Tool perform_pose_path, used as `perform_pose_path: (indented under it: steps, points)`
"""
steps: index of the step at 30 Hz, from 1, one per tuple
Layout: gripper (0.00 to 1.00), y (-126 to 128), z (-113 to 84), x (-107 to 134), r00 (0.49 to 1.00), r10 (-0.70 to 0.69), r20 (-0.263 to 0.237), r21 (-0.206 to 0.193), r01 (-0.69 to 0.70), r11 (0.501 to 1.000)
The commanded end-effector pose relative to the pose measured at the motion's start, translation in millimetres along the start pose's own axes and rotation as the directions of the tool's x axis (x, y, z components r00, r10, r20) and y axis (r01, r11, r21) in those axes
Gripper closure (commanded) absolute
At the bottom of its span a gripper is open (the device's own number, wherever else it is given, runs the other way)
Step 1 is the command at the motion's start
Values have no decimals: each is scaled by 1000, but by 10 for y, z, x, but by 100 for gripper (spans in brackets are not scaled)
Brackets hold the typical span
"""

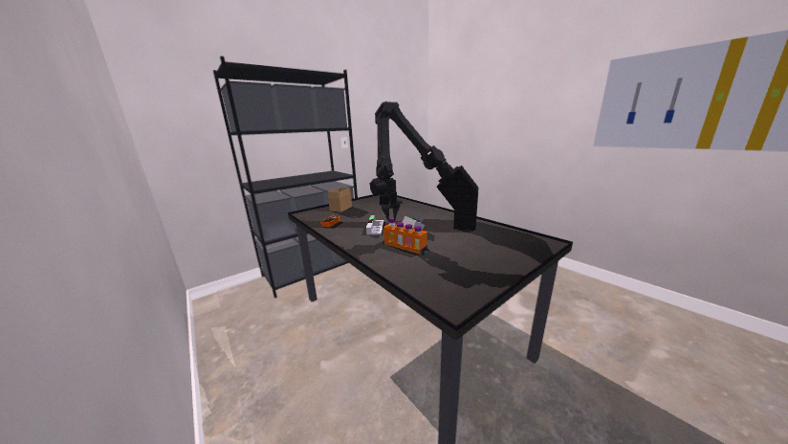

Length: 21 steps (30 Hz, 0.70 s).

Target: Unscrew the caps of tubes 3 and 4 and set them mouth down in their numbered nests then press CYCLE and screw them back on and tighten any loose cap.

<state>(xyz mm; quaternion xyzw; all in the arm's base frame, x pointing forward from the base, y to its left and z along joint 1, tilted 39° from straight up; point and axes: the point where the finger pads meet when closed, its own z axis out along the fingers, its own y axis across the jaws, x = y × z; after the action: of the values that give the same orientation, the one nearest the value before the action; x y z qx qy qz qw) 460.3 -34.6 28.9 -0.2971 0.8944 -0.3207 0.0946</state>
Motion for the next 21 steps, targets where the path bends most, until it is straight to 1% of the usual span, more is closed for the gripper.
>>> perform_pose_path:
  steps: [1, 5, 21]
  points:
    - [100, -72, 71, -98, 1000, 10, 9, 11, -11, 1000]
    - [100, -55, 114, -42, 1000, 7, 0, 6, -7, 1000]
    - [100, 24, 137, 60, 1000, -3, -12, -4, 3, 1000]
